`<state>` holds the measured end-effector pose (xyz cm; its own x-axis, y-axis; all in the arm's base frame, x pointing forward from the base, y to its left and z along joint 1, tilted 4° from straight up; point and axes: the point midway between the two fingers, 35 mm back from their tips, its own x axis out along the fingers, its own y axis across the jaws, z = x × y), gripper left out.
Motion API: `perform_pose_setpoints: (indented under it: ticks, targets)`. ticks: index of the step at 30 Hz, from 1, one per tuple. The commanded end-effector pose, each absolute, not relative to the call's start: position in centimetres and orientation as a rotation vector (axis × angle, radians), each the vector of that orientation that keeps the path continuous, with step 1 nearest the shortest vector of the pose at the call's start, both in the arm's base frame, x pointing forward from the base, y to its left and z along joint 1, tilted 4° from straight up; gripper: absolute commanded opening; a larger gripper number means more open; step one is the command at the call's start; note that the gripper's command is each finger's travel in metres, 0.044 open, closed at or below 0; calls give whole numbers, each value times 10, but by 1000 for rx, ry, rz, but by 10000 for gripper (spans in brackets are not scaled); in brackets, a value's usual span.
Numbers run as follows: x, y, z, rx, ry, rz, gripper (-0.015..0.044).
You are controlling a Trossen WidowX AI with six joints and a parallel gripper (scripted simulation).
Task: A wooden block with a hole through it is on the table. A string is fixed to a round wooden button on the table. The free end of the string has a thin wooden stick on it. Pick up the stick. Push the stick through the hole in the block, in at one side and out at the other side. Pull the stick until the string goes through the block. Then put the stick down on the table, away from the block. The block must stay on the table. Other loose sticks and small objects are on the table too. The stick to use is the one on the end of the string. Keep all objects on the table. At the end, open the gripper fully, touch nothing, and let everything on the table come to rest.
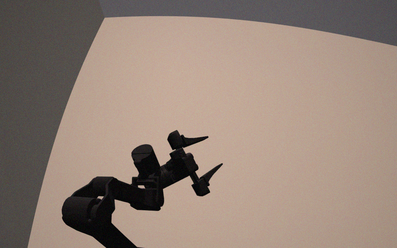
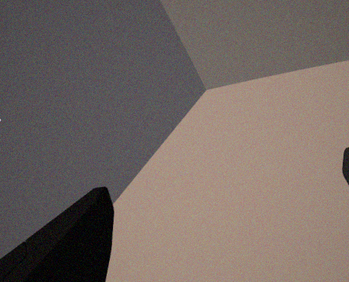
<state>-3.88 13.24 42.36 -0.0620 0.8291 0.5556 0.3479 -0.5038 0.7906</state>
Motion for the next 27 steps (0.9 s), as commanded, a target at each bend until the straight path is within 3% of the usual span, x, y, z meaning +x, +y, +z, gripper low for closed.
perform_pose_setpoints:
  ticks: [1,5,16,27]
  targets:
    - [-39,132,424,1812,1255,1590,426]
    - [-43,137,425,1780,1162,1601,440]
    - [-41,199,413,1191,382,1504,440]
    - [37,273,366,431,-17,1136,440]
